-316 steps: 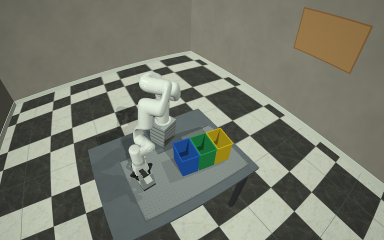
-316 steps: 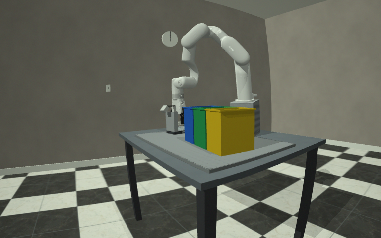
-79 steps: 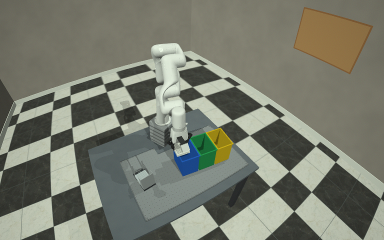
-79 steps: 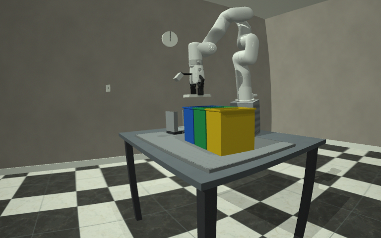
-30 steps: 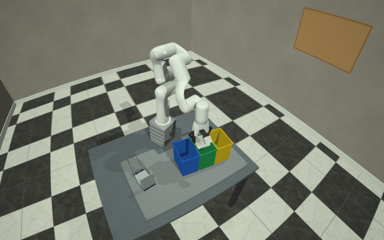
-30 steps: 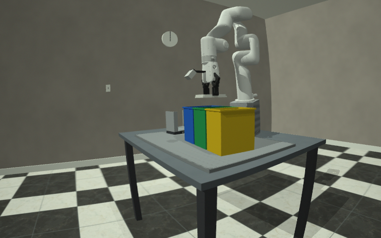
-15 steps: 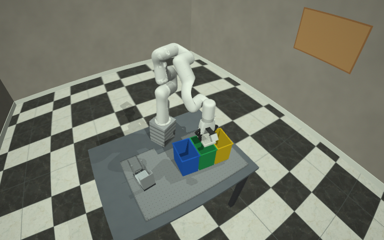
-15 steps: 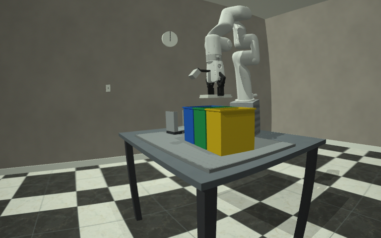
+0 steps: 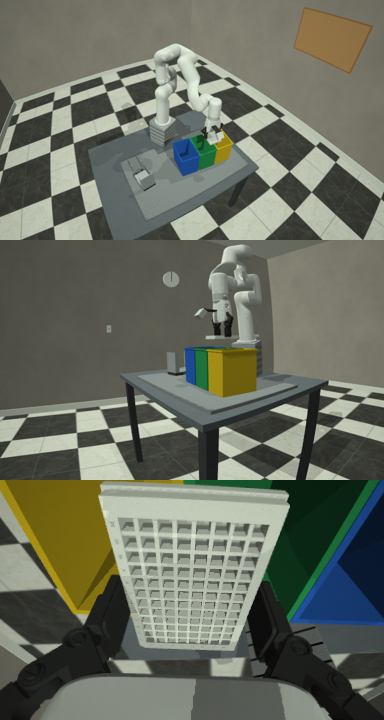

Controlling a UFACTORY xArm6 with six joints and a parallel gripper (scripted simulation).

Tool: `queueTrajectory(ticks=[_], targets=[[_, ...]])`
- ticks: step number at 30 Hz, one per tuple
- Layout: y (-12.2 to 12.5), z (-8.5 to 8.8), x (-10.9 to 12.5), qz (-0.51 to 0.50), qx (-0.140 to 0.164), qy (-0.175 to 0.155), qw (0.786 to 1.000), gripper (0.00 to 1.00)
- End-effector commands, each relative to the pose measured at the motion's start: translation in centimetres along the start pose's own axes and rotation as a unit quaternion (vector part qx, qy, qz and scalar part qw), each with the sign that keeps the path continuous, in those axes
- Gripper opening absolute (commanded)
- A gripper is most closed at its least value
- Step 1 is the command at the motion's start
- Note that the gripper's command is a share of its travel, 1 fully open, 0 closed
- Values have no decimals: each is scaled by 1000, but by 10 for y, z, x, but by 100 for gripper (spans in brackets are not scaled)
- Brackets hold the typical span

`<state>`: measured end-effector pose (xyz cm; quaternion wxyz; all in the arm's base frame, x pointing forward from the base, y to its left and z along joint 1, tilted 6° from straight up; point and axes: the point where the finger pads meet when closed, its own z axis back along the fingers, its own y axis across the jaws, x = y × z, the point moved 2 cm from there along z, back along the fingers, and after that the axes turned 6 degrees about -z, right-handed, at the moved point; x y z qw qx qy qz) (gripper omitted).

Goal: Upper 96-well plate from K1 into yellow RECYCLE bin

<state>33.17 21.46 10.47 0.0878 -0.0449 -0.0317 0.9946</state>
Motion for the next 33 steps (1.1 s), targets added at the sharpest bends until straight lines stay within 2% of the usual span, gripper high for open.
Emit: queueTrajectory(ticks=[1,3,22,33], targets=[[-17,0,1,0,-1,2,1000,0],[-17,0,1,0,-1,2,1000,0],[-74,-1,9,0,-1,1,1000,0],[-75,-1,9,0,-1,1,1000,0]])
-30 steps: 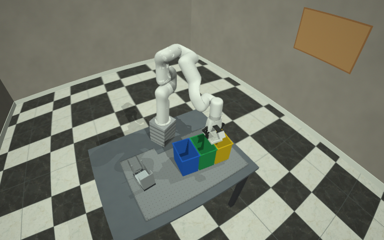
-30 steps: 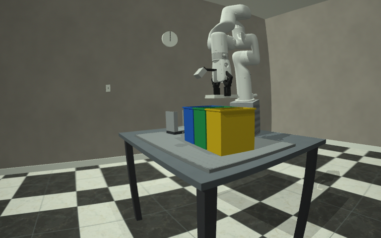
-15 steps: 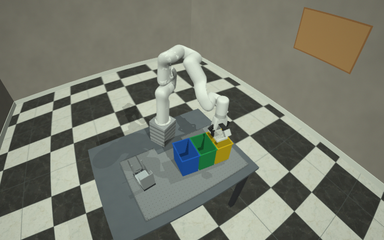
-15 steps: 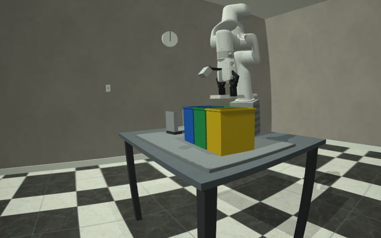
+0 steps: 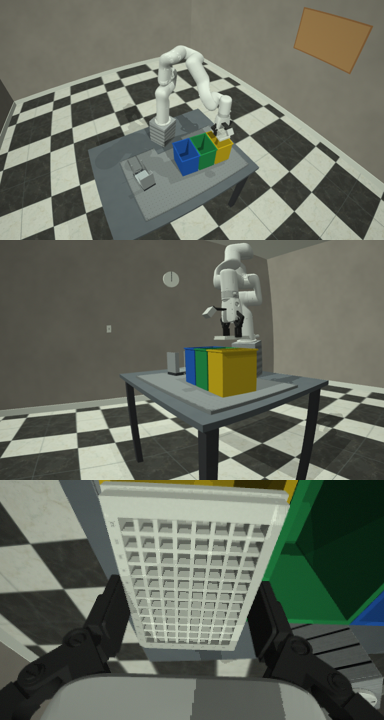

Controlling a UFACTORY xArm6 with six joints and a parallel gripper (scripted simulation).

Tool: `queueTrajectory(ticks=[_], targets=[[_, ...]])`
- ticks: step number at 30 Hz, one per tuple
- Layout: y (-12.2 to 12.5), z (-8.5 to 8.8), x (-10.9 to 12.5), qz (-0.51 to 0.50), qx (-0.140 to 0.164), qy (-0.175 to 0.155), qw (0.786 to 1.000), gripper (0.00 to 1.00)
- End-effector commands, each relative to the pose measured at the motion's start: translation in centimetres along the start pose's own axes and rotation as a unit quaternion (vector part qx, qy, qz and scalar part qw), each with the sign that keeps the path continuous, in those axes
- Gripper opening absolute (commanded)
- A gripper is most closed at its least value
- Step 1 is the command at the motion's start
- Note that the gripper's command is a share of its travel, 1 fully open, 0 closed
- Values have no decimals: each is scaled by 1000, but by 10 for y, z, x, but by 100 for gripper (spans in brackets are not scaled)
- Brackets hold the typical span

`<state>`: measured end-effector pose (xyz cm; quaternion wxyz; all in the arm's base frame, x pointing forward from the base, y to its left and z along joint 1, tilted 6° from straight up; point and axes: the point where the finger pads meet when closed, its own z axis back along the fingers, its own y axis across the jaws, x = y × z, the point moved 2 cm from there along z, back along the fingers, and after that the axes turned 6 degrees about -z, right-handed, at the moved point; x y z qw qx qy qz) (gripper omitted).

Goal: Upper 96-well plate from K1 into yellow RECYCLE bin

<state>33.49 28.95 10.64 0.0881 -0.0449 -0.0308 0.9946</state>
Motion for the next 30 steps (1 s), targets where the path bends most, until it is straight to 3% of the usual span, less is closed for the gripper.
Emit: queueTrajectory(ticks=[1,30], targets=[[-1,1,-1,0,-2,1,1000,0],[0,-4,-1,0,-2,1,1000,0]])
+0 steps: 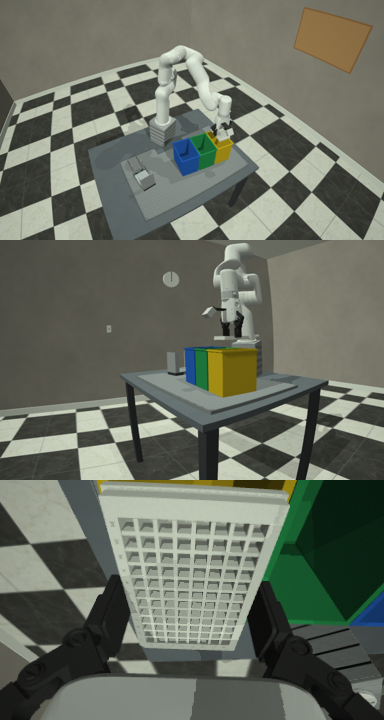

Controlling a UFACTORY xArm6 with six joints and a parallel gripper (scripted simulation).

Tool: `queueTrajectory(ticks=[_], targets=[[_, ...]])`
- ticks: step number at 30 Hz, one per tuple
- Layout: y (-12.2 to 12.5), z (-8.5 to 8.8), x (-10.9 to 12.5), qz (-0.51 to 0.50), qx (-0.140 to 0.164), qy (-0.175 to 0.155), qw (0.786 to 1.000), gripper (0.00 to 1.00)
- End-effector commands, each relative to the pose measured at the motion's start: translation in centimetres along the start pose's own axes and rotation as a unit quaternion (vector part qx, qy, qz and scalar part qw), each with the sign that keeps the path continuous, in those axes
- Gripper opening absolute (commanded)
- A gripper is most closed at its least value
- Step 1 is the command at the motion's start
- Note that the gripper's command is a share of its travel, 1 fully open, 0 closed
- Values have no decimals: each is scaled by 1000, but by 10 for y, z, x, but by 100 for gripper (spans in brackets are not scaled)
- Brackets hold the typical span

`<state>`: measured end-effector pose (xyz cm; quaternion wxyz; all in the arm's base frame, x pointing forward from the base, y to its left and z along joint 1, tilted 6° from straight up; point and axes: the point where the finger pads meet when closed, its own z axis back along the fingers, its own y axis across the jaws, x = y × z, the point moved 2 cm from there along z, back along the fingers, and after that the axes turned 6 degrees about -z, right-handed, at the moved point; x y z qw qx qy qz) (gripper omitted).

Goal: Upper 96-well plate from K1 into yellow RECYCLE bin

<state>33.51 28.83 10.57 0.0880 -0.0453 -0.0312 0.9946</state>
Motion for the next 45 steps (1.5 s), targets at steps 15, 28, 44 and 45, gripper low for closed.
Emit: queueTrajectory(ticks=[15,28,44,45], targets=[[-1,-17,-1,0,-1,1,1000,0],[-1,-16,-1,0,-1,1,1000,0],[0,-19,-1,0,-1,1,1000,0],[0,-19,-1,0,-1,1,1000,0]])
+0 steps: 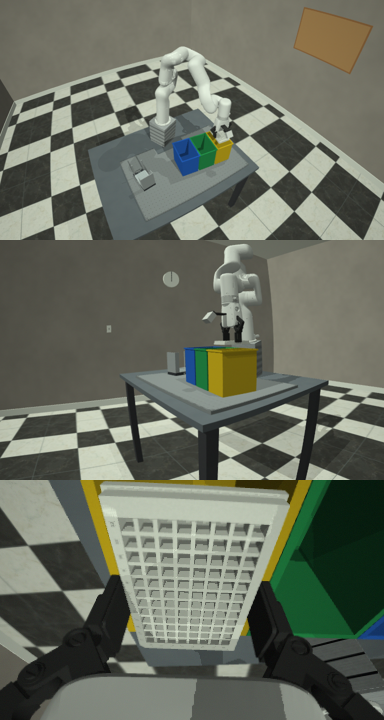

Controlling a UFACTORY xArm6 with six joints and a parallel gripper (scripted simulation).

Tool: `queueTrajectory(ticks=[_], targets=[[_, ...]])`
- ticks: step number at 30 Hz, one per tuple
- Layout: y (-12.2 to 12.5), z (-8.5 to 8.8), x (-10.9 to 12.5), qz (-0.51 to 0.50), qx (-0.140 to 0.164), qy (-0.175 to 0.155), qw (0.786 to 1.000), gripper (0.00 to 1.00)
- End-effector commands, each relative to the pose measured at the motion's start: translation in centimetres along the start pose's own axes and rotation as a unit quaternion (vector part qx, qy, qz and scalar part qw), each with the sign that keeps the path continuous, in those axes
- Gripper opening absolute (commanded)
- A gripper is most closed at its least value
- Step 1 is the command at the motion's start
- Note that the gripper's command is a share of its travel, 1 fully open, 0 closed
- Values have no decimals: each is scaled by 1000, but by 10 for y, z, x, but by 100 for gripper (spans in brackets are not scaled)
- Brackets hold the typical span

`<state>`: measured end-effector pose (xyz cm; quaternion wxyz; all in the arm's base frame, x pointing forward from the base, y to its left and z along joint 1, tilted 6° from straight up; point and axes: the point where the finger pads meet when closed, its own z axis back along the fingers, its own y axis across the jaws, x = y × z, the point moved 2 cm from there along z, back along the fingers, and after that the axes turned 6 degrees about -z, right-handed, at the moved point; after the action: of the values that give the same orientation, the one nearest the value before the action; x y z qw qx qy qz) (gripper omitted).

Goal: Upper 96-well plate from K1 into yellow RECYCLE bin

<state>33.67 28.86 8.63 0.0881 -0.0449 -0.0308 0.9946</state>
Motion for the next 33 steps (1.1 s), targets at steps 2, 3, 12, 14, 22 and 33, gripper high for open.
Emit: queueTrajectory(ticks=[2,3,12,14,22,33], targets=[[-1,1,-1,0,-2,1,1000,0],[-1,0,-1,0,-2,1,1000,0],[-1,-1,-1,0,-2,1,1000,0],[-1,-1,-1,0,-2,1,1000,0],[-1,-2,-1,0,-2,1,1000,0],[-1,-4,-1,0,-2,1,1000,0]])
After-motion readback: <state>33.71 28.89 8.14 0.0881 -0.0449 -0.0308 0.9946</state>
